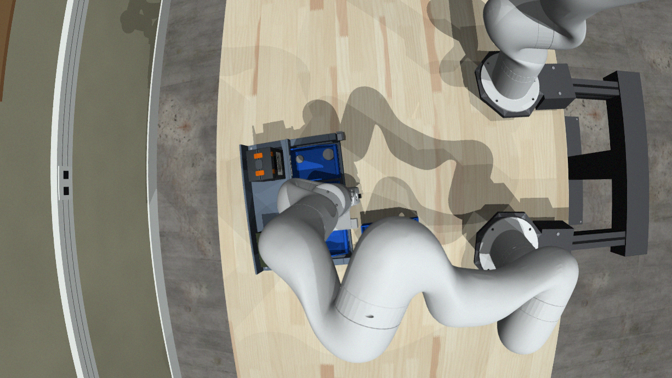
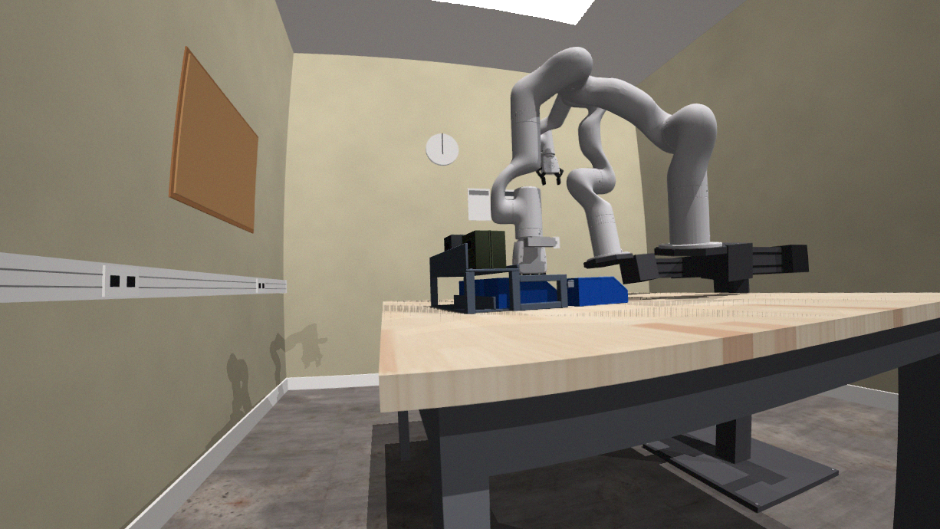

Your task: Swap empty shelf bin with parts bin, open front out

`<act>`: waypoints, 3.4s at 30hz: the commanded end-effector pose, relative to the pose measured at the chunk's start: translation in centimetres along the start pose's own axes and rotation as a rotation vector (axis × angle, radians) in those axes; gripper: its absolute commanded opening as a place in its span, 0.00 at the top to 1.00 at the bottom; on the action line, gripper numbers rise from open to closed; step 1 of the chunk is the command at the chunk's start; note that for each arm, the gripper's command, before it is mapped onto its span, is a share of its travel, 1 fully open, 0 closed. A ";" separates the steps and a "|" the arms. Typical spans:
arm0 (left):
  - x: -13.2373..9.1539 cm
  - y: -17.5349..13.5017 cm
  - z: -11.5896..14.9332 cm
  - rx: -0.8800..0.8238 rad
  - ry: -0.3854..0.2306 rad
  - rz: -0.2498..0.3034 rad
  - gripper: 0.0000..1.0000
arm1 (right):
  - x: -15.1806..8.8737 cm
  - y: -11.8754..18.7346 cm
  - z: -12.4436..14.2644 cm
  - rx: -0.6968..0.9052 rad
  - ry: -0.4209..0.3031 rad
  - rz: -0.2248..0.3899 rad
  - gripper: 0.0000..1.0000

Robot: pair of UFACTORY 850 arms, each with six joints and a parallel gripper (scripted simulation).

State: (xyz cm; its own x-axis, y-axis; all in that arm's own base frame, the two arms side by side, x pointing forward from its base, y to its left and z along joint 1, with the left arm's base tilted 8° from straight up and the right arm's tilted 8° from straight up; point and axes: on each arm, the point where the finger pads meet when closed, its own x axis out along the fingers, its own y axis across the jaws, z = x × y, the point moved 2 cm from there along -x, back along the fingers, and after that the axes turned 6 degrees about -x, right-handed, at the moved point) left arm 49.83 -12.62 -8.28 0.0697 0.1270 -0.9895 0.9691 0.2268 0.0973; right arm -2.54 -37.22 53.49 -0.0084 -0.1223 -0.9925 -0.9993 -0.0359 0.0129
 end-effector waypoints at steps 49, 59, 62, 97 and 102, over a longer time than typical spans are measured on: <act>-2.0 -1.5 -0.1 0.000 0.003 -0.005 1.00 | -0.1 0.0 0.0 0.000 0.002 0.000 0.00; -2.5 -1.6 -0.1 0.000 0.003 -0.005 1.00 | -0.1 0.0 0.0 0.000 0.002 0.000 0.00; -3.1 -1.6 -0.1 0.000 0.003 -0.005 1.00 | -0.1 0.0 0.0 0.000 0.002 0.000 0.00; -9.2 -5.3 -0.5 0.000 0.003 -0.005 1.00 | -0.1 0.0 0.0 0.000 0.002 0.000 0.00; -10.0 -7.6 -0.7 0.000 0.003 -0.005 1.00 | -0.1 0.0 0.0 0.000 0.002 0.000 0.00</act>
State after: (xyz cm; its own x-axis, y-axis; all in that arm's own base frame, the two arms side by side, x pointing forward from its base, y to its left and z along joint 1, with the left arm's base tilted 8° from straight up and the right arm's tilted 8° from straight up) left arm 43.04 -14.62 0.50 0.0510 0.1287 -0.9904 0.9704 0.2280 0.0796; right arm -2.54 -37.22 53.49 -0.0084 -0.1223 -0.9925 -0.9993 -0.0359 0.0129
